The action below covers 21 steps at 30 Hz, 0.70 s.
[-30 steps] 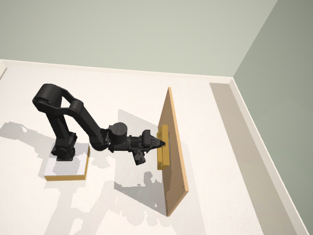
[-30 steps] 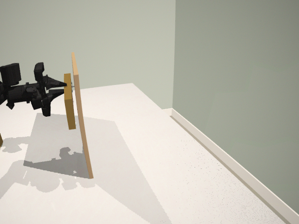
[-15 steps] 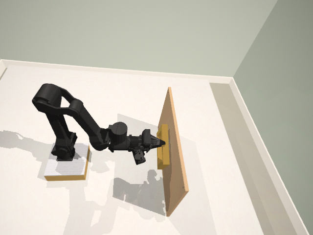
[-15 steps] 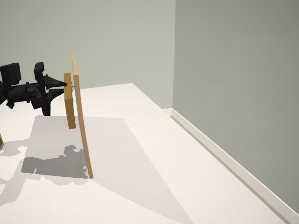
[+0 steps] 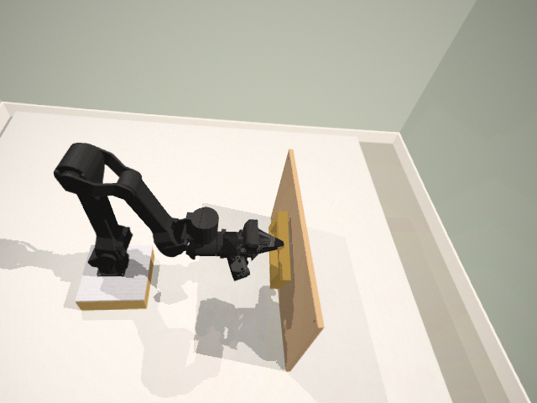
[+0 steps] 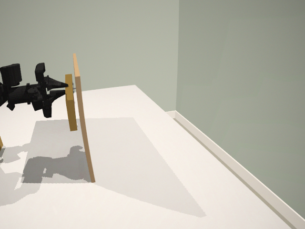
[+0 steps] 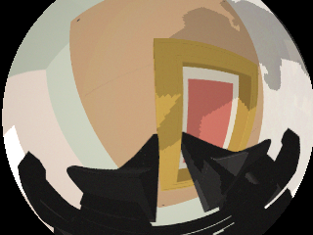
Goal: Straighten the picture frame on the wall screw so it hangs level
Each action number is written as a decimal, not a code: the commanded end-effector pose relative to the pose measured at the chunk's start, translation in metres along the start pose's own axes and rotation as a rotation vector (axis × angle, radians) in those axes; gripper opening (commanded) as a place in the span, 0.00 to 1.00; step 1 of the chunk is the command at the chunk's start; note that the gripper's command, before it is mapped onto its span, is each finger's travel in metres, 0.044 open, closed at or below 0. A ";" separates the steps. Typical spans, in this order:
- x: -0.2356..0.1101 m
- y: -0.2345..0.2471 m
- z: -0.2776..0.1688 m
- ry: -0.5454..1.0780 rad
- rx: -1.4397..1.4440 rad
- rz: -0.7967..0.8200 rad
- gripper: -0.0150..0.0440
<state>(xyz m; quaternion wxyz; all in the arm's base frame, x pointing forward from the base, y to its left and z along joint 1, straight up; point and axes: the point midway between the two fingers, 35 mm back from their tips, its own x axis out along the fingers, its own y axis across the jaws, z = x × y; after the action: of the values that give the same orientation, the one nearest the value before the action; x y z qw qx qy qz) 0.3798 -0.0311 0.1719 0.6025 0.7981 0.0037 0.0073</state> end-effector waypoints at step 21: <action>0.000 0.002 0.000 -0.001 0.000 0.014 0.25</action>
<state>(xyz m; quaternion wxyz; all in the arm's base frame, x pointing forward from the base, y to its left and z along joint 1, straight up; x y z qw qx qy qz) 0.3798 -0.0320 0.1718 0.6028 0.7979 0.0016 0.0081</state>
